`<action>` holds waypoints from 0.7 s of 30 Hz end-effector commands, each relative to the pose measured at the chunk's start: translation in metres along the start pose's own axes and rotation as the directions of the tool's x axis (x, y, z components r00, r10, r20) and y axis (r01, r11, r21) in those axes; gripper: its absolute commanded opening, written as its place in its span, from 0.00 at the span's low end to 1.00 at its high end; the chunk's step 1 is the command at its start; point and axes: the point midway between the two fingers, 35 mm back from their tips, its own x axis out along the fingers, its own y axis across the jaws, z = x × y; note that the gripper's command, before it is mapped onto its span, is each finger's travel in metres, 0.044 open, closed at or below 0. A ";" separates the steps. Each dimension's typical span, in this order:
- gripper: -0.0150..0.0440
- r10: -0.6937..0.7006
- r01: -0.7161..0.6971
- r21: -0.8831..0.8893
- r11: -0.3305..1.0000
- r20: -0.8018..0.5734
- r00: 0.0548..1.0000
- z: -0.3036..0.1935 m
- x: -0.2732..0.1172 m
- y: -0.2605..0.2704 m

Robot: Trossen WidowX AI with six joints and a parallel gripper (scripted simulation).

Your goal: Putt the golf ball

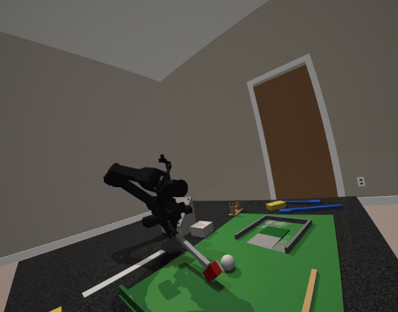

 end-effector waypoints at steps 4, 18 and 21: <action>0.25 0.000 0.000 0.001 1.000 0.001 1.000 0.000 -0.001 0.000; 0.25 -0.007 0.007 -0.005 1.000 0.006 1.000 0.000 0.002 -0.030; 0.25 -0.007 0.007 -0.005 1.000 0.006 1.000 0.000 0.002 -0.030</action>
